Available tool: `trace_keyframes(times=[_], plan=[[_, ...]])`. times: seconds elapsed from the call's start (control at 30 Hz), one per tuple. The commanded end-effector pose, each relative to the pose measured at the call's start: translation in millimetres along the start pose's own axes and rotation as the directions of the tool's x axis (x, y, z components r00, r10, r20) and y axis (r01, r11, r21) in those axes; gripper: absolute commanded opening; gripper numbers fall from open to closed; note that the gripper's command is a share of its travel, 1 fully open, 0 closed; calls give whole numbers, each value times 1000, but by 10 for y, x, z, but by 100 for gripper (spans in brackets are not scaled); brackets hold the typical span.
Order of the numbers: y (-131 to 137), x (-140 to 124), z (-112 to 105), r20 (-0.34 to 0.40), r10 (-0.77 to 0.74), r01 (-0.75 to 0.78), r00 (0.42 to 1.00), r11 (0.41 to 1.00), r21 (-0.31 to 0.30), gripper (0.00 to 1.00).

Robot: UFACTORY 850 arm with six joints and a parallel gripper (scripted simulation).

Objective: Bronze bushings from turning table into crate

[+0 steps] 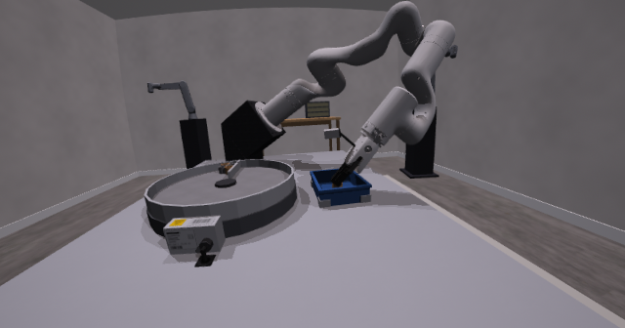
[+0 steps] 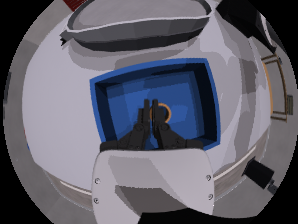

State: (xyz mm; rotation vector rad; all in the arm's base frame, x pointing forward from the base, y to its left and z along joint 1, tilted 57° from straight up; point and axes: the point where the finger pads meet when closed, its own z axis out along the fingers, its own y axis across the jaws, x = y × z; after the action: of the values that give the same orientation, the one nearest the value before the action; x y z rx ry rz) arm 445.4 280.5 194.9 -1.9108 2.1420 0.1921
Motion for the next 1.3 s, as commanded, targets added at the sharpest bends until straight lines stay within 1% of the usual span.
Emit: trace_keyframes(times=[0.0, 0.23, 0.27, 1.27], plan=[[-4, 0, -4, 0, 0, 0, 1000, 1000, 1, 0], [-4, 0, -4, 0, 0, 0, 1000, 1000, 1, 0], [-4, 0, -4, 0, 0, 0, 1000, 1000, 1, 12], [-4, 0, -4, 0, 0, 0, 1000, 1000, 1, 12]])
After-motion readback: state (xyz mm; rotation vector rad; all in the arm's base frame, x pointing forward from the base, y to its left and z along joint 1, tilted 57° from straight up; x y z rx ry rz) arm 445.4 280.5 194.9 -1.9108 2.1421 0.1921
